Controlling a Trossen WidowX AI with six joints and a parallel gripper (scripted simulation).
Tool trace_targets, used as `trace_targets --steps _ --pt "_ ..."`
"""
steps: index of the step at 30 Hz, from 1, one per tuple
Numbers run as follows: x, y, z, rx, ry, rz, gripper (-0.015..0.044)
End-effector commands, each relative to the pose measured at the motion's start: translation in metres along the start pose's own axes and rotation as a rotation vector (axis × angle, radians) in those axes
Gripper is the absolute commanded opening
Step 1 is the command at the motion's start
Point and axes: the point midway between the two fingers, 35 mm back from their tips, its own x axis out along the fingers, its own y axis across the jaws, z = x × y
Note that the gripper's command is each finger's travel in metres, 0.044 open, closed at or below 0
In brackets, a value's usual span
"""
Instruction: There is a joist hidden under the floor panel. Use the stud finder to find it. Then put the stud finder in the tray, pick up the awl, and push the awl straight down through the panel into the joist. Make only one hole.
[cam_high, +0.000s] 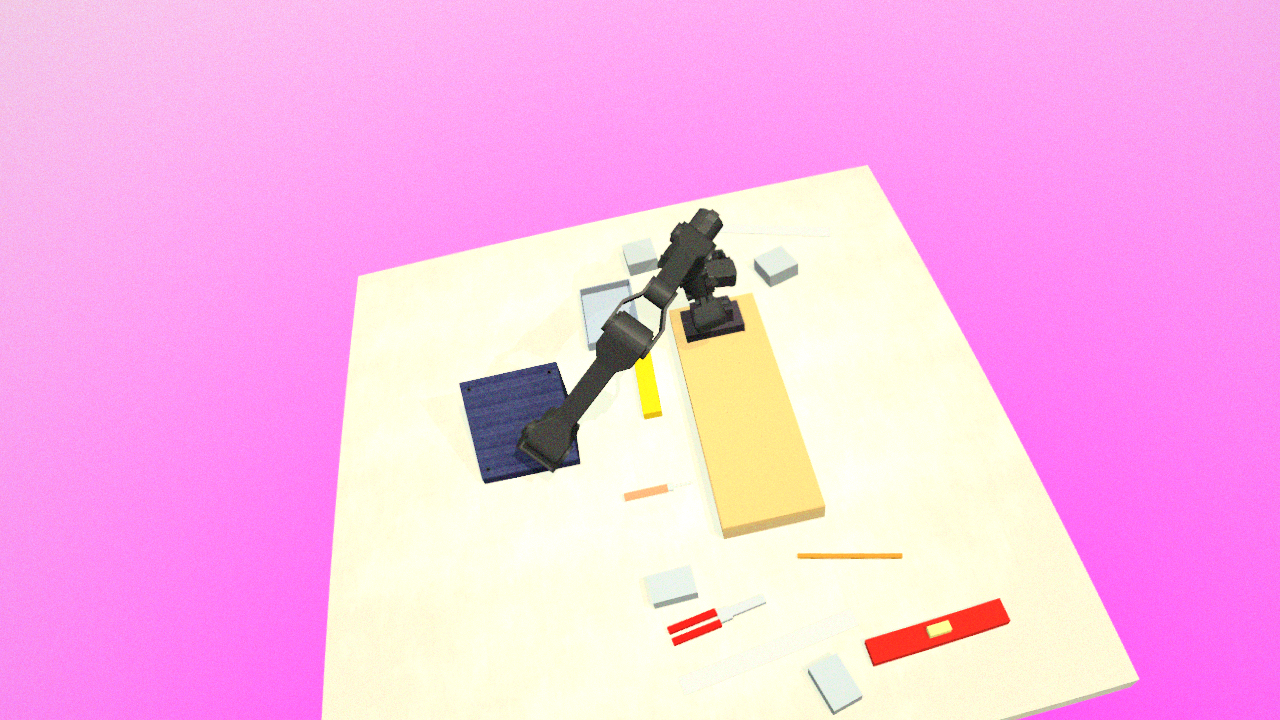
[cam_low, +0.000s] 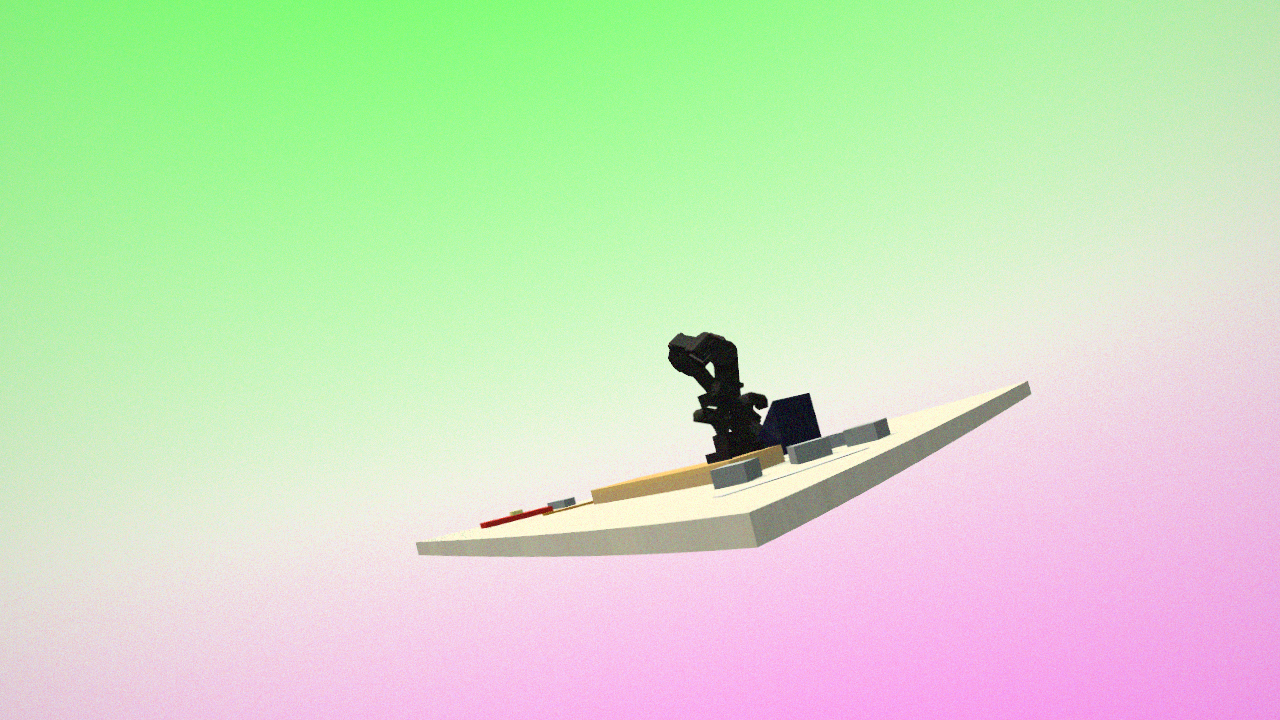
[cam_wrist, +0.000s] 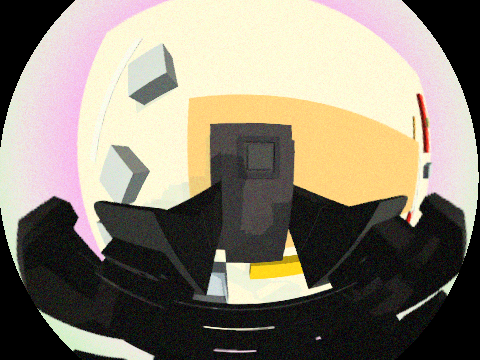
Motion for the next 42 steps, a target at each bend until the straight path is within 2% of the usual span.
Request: trace_targets --steps 1,42 --pt "0.000 -0.005 0.000 0.002 0.002 0.004 0.0000" --pt "0.002 -0.127 0.000 -0.002 0.004 -0.003 0.0000"
